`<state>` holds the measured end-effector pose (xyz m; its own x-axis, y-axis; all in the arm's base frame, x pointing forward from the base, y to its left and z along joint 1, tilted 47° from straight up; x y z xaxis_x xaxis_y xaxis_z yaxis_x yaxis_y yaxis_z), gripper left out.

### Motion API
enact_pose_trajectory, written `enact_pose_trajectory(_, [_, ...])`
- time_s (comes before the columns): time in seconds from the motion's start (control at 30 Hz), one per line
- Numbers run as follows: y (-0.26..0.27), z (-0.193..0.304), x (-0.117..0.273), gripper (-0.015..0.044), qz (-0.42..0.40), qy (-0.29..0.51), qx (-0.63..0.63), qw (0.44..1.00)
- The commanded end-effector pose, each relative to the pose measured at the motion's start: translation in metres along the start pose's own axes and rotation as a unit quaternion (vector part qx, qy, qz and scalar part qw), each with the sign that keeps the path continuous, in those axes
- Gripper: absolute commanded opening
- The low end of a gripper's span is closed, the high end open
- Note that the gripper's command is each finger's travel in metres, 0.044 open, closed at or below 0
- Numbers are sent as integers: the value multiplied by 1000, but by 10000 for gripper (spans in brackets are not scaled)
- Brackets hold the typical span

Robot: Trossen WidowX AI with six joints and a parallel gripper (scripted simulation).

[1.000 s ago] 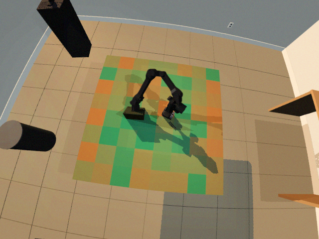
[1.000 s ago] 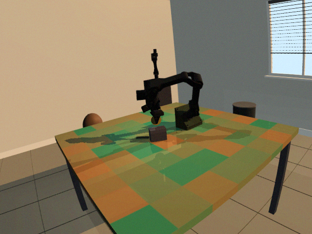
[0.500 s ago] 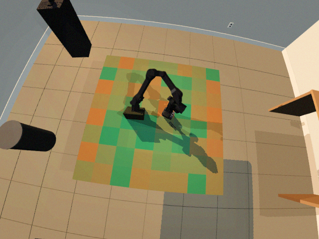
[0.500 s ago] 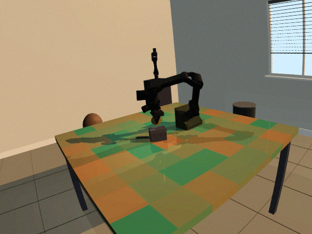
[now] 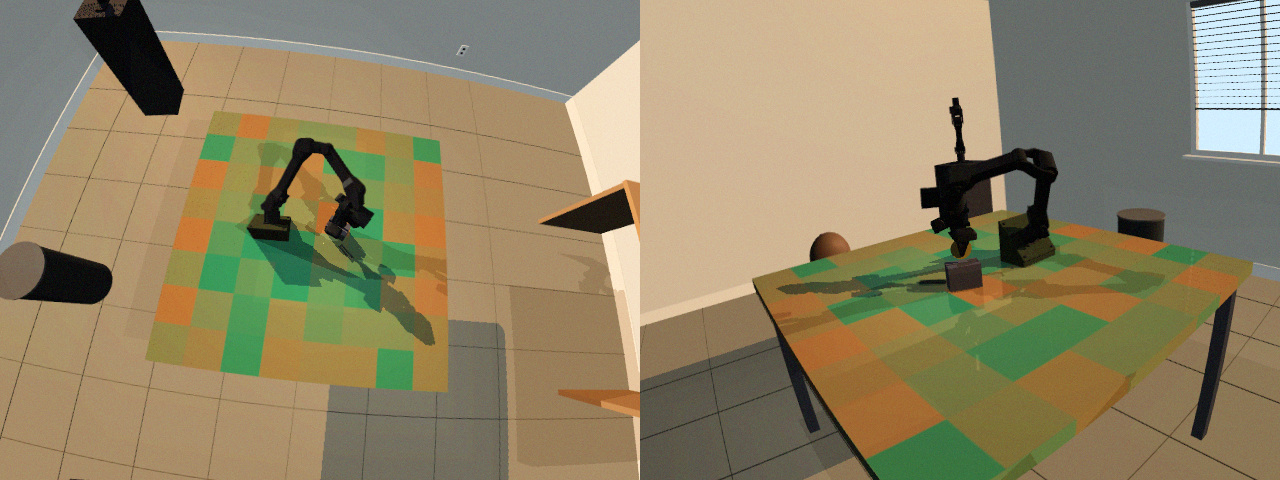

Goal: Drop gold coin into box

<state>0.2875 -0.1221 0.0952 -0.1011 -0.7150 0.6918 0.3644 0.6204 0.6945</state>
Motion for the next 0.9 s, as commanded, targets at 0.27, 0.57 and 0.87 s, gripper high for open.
enact_pose_trajectory(0.27, [0, 0, -6, 0, -3, 0, -3, 1000])
enact_pose_trajectory(0.57, [0, 0, -11, 0, -3, 0, -3, 1000])
enact_pose_trajectory(0.87, [0, 0, -10, 161, 0, 0, 1, 1000])
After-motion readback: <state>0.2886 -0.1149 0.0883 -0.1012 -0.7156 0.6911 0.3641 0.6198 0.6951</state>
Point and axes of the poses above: the point midway between the two fingers, 35 mm back from their tips, its own x axis back along the fingers, its own y axis across the jaws, z = x × y, the point moved 7 cm from there along x, back along the fingers, and after that the axes turned 9 degrees about x, right-handed, at the moved point
